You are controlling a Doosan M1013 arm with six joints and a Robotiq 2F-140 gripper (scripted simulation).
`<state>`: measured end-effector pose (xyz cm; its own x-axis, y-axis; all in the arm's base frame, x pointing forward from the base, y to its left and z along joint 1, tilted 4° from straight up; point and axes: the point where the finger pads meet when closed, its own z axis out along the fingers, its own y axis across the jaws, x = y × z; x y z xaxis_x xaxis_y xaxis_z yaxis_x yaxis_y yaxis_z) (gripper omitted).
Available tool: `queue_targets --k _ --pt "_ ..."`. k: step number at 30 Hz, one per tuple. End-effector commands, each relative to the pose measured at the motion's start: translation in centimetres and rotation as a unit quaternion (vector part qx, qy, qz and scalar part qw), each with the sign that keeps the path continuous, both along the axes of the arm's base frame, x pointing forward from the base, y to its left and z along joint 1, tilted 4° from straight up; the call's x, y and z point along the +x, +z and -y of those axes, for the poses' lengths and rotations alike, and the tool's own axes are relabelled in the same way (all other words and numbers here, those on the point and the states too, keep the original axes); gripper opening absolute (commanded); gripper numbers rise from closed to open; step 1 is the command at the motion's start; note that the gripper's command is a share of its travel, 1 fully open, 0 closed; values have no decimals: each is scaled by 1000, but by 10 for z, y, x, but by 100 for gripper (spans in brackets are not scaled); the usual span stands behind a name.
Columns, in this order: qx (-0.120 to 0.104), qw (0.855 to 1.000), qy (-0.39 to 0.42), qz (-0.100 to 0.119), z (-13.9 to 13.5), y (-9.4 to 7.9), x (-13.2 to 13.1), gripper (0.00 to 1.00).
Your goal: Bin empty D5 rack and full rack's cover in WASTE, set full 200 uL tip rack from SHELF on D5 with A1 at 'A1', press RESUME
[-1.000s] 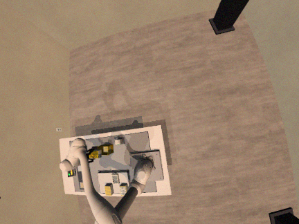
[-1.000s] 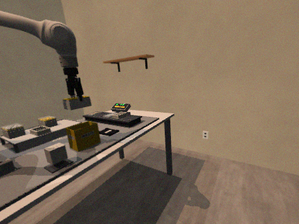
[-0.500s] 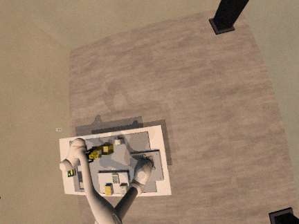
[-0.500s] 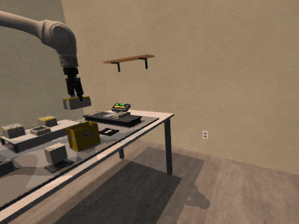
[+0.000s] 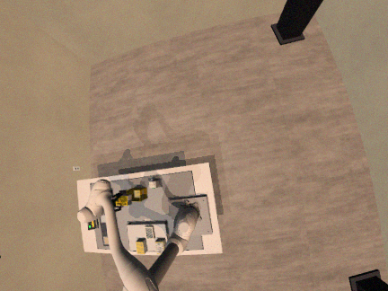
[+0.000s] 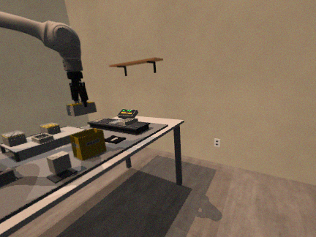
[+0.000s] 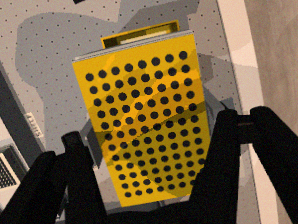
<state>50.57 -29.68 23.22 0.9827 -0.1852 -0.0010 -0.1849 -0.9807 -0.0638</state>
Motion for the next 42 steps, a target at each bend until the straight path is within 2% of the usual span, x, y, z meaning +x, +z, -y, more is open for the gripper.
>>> queue_targets --k 1,15,42 --pt "0 1000 0 0 0 0 0 0" --pt "0 1000 0 0 0 0 0 0" --pt "0 1000 0 0 -2 -38 0 0"
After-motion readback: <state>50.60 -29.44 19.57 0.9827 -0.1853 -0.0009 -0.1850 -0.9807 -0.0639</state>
